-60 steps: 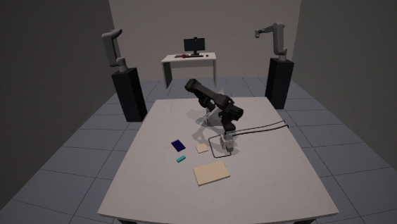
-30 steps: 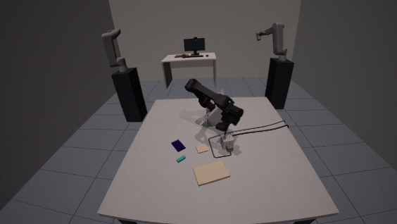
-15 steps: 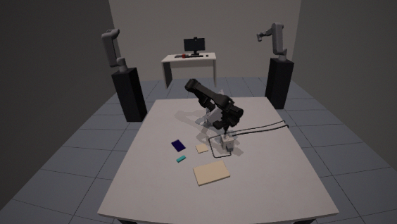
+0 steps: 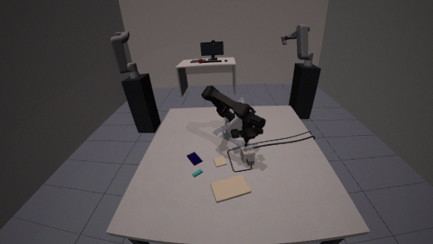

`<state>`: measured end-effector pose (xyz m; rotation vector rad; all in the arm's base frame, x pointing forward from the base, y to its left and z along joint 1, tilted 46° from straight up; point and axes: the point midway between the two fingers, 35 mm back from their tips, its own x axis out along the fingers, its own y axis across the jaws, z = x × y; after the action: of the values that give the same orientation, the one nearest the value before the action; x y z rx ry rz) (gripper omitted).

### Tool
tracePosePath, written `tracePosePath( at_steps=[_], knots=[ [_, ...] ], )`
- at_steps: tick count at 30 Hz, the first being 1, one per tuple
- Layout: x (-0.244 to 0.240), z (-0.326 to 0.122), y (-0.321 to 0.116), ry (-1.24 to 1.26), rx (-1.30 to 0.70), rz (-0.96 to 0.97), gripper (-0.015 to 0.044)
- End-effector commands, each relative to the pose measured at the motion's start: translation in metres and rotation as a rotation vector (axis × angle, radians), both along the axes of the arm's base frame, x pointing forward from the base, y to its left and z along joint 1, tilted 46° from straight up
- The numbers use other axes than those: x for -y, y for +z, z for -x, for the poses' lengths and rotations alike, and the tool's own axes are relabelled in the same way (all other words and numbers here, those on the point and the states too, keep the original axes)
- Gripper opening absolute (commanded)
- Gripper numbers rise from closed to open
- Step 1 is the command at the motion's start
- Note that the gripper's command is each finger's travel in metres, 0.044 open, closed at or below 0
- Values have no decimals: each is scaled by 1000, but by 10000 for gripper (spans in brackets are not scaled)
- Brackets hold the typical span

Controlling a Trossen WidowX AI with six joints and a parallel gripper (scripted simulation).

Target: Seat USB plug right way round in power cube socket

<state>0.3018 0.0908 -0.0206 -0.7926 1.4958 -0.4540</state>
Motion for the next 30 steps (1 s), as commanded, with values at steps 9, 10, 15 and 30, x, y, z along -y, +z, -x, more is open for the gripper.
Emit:
tracePosePath(
  at_steps=[9, 10, 15, 30],
  knots=[
    [0, 0, 0, -214, 215, -17, 0],
    [0, 0, 0, -232, 233, -19, 0],
    [0, 0, 0, -324, 326, -27, 0],
    [0, 0, 0, -599, 606, -50, 0]
  ],
)
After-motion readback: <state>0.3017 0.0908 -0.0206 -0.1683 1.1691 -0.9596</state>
